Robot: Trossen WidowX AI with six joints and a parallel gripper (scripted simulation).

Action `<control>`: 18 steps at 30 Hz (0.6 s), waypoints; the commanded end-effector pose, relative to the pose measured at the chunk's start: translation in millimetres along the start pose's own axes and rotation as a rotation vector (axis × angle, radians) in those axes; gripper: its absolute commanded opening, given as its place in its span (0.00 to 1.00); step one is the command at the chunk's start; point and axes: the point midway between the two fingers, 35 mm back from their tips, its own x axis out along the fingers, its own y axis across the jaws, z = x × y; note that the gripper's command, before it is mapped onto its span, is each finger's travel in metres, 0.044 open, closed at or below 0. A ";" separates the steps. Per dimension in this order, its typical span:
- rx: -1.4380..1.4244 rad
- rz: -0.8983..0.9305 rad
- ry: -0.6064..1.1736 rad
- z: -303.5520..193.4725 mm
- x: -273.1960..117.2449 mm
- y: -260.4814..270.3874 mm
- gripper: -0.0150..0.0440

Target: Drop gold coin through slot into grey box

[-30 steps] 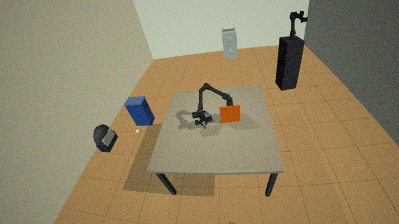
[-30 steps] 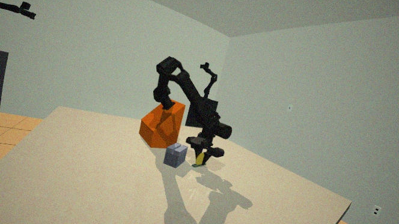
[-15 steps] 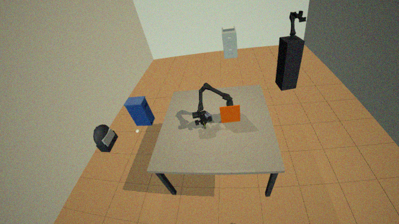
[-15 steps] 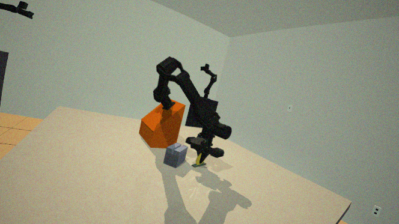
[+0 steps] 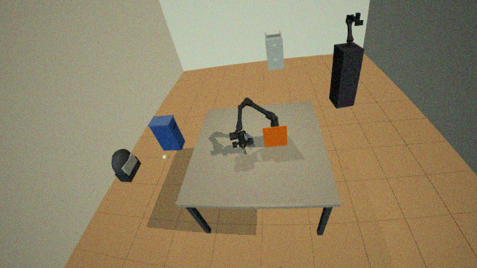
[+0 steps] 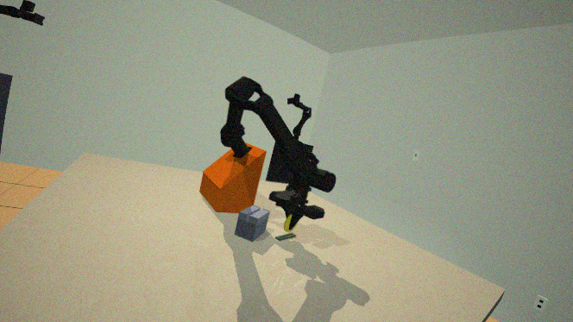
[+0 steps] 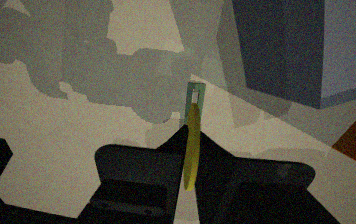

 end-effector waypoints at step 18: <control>-0.016 -0.011 0.011 -1.1 -51.6 1.9 0.25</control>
